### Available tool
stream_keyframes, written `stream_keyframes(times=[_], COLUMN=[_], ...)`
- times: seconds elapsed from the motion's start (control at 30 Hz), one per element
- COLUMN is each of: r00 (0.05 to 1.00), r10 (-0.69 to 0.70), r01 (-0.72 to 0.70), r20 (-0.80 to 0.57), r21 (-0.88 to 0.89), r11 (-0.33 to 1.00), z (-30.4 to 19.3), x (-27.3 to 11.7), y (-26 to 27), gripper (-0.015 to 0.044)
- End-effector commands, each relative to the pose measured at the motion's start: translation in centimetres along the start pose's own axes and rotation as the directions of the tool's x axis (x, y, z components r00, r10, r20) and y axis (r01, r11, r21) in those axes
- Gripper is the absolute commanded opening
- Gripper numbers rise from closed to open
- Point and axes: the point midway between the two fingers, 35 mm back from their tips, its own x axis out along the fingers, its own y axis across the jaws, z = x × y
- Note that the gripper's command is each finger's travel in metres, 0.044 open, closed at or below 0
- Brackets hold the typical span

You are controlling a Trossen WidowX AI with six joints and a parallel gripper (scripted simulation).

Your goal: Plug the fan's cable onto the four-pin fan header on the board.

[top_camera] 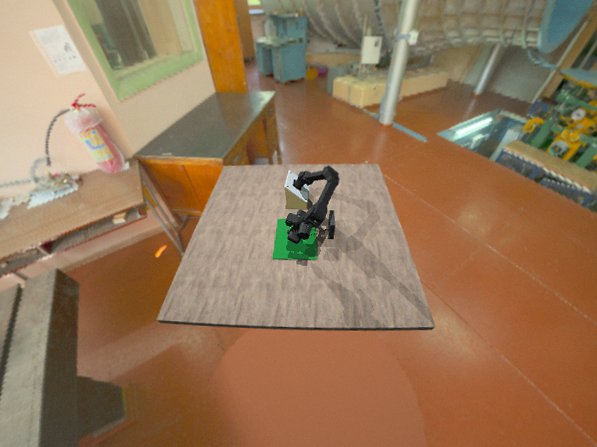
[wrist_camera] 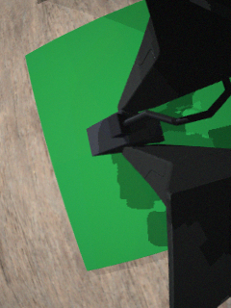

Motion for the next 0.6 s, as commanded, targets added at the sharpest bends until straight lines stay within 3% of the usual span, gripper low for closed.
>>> stream_keyframes(times=[0.0, 0.57], r00=[0.998, 0.945], r10=[0.002, 0.034], r01=[-0.002, -0.044], r20=[0.059, 0.325], r21=[0.009, 0.022], r11=[1.0, 0.999], z=[-0.14, -0.86], x=[-0.1, -0.68], y=[0.06, 0.2], gripper=[0.0, 0.0])
